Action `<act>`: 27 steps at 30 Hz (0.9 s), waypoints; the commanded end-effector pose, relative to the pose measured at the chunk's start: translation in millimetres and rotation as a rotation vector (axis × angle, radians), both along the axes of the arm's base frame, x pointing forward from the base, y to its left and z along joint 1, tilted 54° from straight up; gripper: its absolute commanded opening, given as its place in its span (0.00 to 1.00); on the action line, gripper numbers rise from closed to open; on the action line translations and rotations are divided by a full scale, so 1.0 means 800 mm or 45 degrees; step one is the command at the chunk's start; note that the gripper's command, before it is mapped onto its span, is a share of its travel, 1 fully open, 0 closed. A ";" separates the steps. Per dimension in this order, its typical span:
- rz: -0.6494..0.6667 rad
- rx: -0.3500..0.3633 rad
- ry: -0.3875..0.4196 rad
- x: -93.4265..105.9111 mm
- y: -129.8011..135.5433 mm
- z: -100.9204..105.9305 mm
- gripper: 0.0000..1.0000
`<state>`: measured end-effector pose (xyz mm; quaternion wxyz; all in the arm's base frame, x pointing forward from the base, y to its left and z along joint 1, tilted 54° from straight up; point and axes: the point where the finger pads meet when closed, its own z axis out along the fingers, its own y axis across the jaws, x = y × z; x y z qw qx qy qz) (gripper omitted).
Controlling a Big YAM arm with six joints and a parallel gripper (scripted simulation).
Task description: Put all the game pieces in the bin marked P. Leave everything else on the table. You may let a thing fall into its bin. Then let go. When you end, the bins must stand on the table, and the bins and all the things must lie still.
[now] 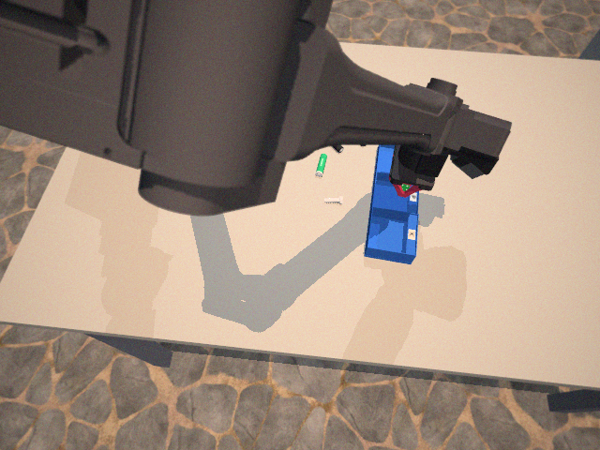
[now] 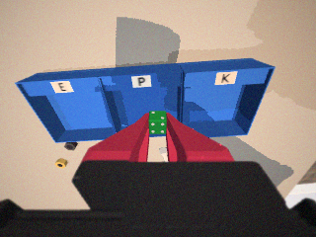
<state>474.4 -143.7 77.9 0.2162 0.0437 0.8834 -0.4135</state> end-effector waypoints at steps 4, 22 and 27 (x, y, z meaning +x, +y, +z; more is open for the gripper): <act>0.062 -0.014 0.026 0.012 0.019 0.003 0.11; 0.018 -0.010 0.009 0.016 -0.016 -0.011 0.11; 0.047 -0.012 0.019 0.019 -0.008 -0.018 0.11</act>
